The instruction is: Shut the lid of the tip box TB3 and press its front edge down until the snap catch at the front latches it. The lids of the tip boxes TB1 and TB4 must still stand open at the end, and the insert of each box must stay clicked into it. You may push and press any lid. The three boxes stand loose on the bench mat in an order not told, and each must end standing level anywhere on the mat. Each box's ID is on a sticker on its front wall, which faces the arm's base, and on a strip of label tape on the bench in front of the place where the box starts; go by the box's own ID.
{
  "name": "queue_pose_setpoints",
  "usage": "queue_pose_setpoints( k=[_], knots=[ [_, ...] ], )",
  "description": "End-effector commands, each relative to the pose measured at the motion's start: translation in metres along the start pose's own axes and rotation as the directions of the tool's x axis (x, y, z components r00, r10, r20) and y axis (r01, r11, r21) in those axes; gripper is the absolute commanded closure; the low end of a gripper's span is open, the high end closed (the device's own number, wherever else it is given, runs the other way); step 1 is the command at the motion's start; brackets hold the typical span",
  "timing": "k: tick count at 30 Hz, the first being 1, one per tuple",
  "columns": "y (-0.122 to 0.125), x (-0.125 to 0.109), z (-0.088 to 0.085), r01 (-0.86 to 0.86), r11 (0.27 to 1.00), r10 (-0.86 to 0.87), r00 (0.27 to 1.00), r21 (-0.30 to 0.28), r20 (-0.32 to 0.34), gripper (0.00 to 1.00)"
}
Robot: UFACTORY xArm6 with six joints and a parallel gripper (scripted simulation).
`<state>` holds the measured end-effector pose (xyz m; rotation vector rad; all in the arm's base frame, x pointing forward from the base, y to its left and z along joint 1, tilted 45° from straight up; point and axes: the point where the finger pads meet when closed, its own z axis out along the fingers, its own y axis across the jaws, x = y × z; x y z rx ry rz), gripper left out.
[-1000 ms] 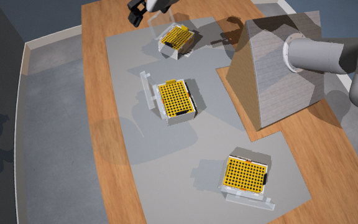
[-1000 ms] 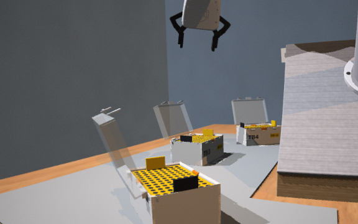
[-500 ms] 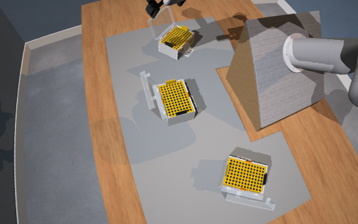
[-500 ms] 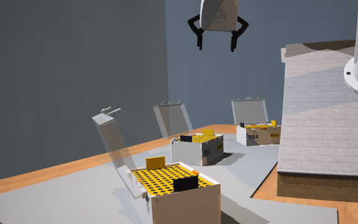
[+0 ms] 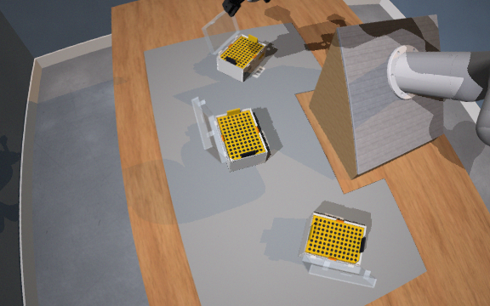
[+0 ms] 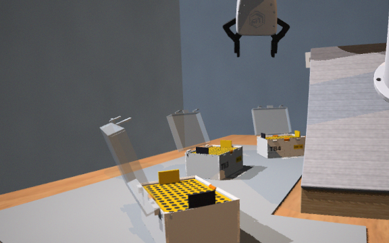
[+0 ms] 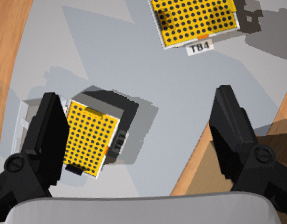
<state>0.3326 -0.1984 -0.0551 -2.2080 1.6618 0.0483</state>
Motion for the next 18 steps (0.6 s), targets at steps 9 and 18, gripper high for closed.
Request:
queue_pose_setpoints(
  k=[9, 18],
  knots=[
    [0.054, -0.007, 0.001, -0.043, 0.996, 0.041, 0.999, -0.079, -0.026, 0.00],
    [0.079, -0.012, 0.002, -0.043, 0.996, 0.041, 0.999, -0.079, -0.026, 0.00]
  ],
)
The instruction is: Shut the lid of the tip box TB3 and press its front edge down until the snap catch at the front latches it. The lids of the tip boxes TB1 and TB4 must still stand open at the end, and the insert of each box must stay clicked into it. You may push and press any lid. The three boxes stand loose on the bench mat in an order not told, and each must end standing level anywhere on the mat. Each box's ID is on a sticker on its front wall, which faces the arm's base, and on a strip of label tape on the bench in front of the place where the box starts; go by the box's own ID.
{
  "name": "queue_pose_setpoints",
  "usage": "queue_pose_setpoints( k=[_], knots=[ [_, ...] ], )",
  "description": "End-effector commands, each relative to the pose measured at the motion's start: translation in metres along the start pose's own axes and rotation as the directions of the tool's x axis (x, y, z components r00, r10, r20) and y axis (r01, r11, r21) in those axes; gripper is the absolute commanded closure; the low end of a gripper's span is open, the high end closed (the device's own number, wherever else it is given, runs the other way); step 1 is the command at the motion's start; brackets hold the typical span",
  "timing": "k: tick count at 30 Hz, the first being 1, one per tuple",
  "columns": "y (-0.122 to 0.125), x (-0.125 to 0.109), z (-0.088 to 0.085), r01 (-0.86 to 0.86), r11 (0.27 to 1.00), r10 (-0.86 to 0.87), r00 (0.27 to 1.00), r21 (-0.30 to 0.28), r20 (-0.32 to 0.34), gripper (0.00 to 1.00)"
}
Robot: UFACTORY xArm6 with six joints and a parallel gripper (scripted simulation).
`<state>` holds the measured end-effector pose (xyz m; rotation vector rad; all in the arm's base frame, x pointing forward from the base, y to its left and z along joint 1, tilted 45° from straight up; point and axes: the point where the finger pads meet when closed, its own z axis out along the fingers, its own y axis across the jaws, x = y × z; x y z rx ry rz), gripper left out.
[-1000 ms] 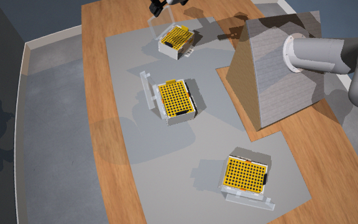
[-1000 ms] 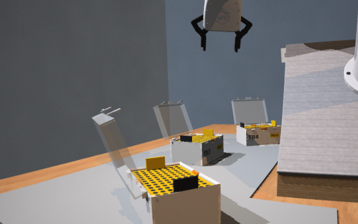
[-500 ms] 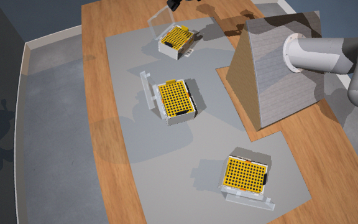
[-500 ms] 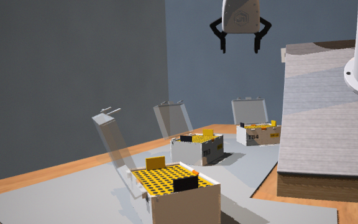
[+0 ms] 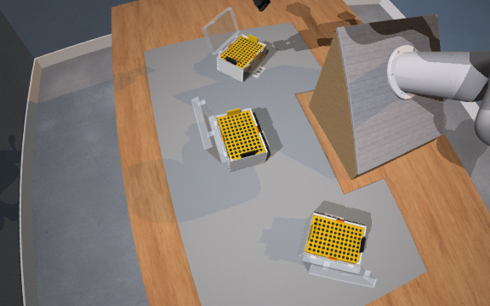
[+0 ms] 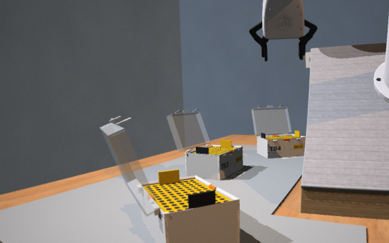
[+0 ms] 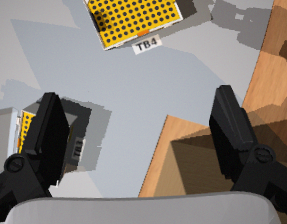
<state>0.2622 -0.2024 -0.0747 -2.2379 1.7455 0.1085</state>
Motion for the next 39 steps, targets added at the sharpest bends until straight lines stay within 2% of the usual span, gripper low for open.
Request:
queue_pose_setpoints(
  k=[1, 5, 17, 19, 34, 36, 39],
  knots=[
    [0.007, 0.001, -0.001, 0.000, 1.000, 0.000, 1.000, 0.001, -0.006, 0.00],
    [0.007, 0.001, -0.001, 0.000, 1.000, 0.000, 1.000, 0.001, -0.006, 0.00],
    [0.007, -0.029, 0.051, 0.000, 1.000, 0.000, 1.000, 0.001, -0.006, 0.00],
    [0.007, -0.029, 0.051, 0.000, 1.000, 0.000, 1.000, 0.001, -0.006, 0.00],
    [0.007, -0.067, 0.117, 0.000, 1.000, 0.000, 1.000, 0.001, -0.005, 0.00],
    [0.007, -0.067, 0.117, 0.000, 1.000, 0.000, 1.000, 0.001, -0.005, 0.00],
    [0.007, -0.074, 0.130, 0.000, 1.000, 0.000, 1.000, 0.001, -0.005, 0.00]
  ],
)
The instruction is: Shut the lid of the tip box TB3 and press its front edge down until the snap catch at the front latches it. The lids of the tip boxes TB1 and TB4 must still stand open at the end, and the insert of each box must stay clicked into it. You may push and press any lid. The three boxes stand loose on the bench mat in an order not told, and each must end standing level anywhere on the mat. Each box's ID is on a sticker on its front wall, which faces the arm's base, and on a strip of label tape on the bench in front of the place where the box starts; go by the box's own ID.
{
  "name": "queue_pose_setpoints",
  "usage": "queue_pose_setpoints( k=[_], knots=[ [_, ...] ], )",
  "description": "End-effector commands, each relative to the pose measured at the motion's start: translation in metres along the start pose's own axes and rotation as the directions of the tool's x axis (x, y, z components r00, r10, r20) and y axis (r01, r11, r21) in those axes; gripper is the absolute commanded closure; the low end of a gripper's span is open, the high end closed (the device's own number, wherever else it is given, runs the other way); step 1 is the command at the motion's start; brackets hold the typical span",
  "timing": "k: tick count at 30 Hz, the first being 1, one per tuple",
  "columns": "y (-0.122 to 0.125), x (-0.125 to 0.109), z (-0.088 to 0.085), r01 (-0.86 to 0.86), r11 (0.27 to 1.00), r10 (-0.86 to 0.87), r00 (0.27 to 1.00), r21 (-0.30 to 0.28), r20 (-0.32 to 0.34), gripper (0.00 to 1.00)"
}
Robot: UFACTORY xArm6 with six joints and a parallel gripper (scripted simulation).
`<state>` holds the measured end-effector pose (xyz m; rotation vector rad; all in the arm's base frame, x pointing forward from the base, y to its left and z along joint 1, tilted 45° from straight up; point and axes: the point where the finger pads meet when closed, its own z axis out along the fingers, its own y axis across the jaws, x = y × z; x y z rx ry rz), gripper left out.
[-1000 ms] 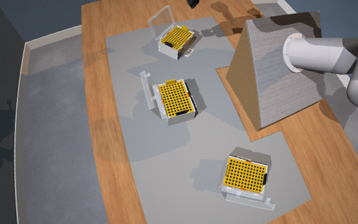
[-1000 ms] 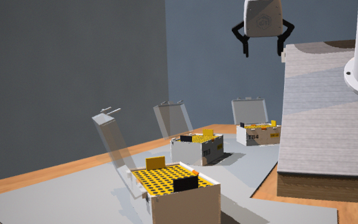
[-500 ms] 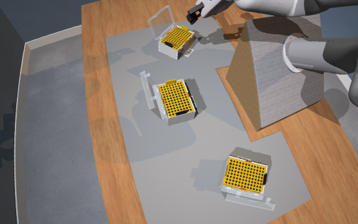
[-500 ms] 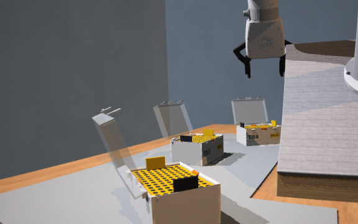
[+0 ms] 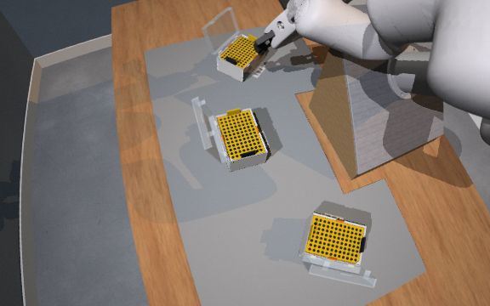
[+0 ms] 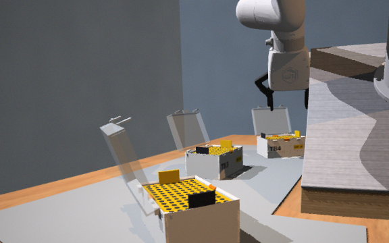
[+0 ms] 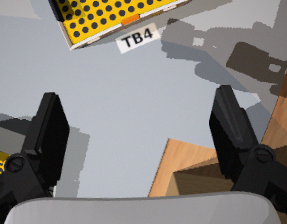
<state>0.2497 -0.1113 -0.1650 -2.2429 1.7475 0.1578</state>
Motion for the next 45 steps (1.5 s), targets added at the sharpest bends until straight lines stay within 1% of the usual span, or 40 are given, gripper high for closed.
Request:
queue_pose_setpoints(
  k=[1, 10, 45],
  knots=[
    [-0.003, -0.009, 0.024, 0.005, 1.000, -0.004, 1.000, 0.027, -0.027, 0.00],
    [-0.004, -0.031, 0.064, 0.004, 1.000, -0.004, 1.000, 0.027, -0.027, 0.00],
    [-0.004, -0.031, 0.064, 0.004, 1.000, -0.004, 1.000, 0.027, -0.027, 0.00]
  ],
)
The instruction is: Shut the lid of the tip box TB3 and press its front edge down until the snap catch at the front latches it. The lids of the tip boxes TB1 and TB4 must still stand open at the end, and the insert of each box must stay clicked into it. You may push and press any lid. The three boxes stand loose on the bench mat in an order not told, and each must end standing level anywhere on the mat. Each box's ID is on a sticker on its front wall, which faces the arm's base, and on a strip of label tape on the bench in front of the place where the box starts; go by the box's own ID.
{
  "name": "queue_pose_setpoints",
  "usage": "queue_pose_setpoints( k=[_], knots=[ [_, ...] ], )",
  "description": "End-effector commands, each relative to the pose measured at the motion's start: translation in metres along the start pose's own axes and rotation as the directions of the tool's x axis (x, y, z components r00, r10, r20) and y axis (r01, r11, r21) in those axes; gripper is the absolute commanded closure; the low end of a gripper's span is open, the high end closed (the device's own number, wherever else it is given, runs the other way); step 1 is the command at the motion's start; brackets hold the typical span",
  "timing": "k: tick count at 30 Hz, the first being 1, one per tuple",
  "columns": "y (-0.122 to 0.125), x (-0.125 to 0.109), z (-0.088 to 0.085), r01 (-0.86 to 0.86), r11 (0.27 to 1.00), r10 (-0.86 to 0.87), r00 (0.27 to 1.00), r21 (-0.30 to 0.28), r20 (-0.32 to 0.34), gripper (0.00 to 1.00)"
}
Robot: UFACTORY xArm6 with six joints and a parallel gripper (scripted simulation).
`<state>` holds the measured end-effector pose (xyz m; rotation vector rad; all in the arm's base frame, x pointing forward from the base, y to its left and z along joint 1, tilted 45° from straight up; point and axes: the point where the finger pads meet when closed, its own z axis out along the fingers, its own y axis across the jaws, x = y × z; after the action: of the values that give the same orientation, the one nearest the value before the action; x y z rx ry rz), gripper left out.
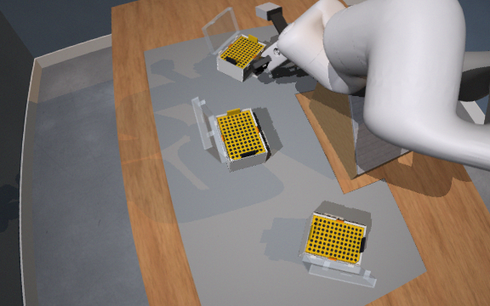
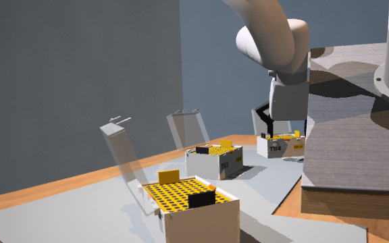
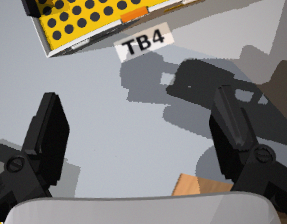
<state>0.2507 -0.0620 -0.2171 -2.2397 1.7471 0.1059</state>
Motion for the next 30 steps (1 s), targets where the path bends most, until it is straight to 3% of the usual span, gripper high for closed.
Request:
queue_pose_setpoints(
  k=[1, 26, 30],
  knots=[
    [-0.001, 0.001, 0.000, 0.000, 1.000, 0.000, 1.000, 0.001, -0.002, 0.00],
    [-0.001, 0.001, 0.000, 0.000, 1.000, 0.000, 1.000, 0.001, -0.002, 0.00],
    [-0.001, 0.011, -0.018, 0.000, 1.000, 0.000, 1.000, 0.001, -0.002, 0.00]
  ],
)
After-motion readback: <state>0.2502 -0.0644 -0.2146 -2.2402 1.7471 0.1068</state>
